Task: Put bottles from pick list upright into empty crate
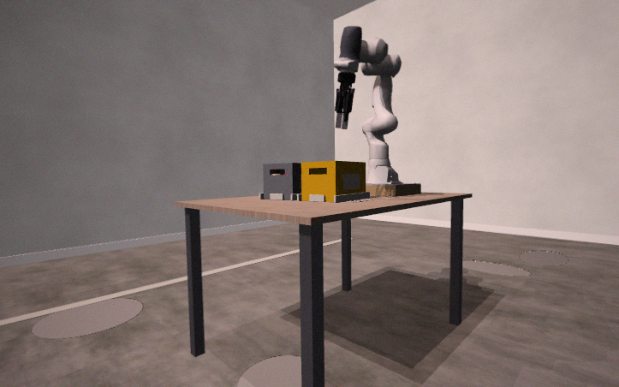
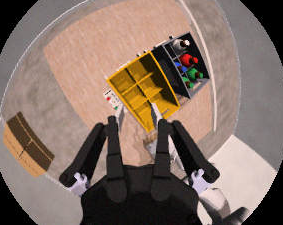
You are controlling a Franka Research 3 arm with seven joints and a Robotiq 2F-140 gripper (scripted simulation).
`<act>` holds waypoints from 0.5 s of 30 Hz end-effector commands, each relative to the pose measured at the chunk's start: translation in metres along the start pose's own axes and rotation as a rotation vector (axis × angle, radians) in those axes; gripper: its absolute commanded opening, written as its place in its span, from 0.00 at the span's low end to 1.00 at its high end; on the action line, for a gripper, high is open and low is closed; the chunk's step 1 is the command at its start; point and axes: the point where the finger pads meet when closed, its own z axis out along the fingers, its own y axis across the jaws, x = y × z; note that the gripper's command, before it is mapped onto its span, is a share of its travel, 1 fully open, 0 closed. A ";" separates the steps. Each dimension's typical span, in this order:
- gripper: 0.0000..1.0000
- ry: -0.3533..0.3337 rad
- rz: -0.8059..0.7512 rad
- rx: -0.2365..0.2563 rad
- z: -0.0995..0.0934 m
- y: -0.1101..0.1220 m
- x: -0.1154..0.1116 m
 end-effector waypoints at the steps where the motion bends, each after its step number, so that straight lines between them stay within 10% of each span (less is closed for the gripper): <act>1: 0.38 0.004 0.049 0.015 -0.006 -0.018 -0.010; 15: 0.38 0.001 0.079 0.070 -0.025 -0.063 -0.046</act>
